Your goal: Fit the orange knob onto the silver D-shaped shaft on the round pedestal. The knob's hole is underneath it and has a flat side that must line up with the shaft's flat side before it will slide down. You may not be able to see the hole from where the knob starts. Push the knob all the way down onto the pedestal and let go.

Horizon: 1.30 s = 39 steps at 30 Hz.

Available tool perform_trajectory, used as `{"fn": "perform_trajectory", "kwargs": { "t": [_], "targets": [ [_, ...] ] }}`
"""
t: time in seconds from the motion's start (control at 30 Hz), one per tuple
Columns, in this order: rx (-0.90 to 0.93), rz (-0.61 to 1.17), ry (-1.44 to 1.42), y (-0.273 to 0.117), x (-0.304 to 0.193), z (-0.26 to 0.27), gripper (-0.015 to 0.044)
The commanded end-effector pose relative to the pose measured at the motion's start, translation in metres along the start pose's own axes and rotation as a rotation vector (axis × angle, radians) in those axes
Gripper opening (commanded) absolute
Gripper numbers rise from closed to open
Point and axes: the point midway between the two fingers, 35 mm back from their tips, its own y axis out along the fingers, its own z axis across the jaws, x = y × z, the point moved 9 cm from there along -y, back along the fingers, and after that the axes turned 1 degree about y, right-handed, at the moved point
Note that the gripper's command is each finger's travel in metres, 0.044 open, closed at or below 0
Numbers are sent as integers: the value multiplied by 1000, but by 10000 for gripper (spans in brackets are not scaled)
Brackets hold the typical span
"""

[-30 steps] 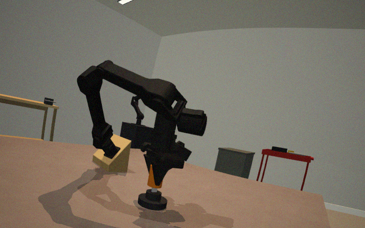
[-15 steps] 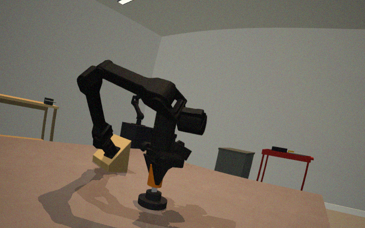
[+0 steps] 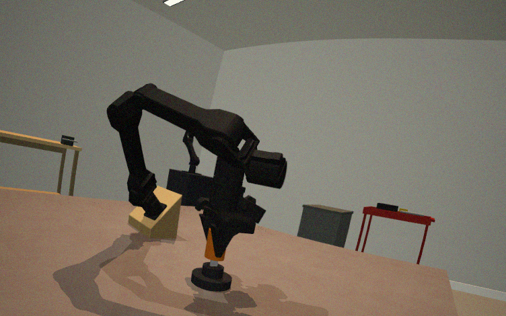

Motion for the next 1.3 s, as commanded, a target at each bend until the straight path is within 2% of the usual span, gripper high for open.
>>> {"fn": "perform_trajectory", "kwargs": {
  "t": [0.0, 1.27],
  "targets": [
    [-6, -4, 5, -3, -2, 0, 0],
    [-6, -4, 5, 1, -2, 0, 0]
  ]
}}
